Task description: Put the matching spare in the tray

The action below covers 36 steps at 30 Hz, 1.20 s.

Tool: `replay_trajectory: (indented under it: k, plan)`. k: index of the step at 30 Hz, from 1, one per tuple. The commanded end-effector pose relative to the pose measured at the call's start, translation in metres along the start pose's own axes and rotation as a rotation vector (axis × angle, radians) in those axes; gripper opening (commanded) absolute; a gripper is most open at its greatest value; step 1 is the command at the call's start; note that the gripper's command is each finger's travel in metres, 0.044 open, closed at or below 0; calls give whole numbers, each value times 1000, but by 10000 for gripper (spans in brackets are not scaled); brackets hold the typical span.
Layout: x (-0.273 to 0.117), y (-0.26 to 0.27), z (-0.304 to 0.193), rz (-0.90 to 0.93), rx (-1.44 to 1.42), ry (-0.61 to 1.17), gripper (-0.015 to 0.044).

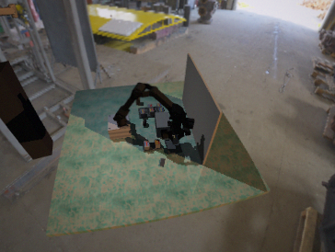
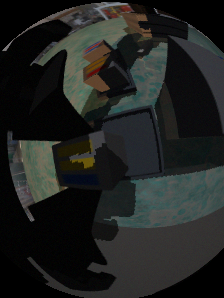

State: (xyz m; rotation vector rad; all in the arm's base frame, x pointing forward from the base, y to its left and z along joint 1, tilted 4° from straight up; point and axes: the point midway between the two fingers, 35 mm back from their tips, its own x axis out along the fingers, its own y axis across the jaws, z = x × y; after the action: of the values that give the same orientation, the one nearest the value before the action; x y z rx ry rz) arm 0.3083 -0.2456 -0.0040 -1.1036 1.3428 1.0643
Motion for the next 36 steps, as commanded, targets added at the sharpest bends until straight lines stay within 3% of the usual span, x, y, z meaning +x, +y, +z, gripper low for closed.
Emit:
replay_trajectory:
  k: [1,34,36]
  plan:
    - [6,2,0,5,-5,3,0]
    - [40,8,3,6,-5,3,0]
    - [37,6,3,2,0,-1,52]
